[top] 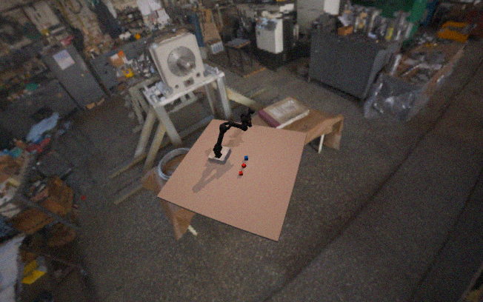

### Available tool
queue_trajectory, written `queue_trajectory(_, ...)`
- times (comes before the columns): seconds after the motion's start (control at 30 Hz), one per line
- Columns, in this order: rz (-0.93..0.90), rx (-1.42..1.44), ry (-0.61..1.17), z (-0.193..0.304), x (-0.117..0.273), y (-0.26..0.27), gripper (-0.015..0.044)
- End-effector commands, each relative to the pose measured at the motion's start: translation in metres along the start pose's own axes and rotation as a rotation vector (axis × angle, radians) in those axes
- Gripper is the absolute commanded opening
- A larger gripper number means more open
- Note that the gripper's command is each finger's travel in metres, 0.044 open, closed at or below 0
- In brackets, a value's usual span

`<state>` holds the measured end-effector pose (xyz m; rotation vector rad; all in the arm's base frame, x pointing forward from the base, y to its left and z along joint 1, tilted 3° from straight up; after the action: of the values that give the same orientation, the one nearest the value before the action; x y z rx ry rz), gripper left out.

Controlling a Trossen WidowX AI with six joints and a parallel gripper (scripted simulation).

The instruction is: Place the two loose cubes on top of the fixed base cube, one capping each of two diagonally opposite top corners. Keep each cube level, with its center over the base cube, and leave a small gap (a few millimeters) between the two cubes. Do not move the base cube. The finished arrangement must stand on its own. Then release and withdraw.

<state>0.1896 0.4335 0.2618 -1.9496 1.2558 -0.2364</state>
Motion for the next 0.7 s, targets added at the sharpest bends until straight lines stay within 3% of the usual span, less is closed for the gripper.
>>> queue_trajectory(0.0, 0.005, -0.009, 0.008, 0.001, 0.002, -0.001, 0.0374)
queue_trajectory(0.13, 0.123, -0.187, 0.157, 0.022, 0.035, -0.028, 0.0269)
queue_trajectory(0.4, 0.472, -0.600, 0.482, 0.060, 0.137, -0.073, 0.0265)
queue_trajectory(0.67, 0.864, -0.958, 0.731, 0.071, 0.246, -0.085, 0.0265)
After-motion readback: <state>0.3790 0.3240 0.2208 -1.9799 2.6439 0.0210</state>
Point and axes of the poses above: the point midway between the two fingers, 35 mm back from their tips, its own x axis back along the fingers, its own y axis across the jaws, z = x × y, the point moved 6 cm from there along x, back along the fingers, and after that the axes turned 2 degrees about -x, right-handed, at the moved point
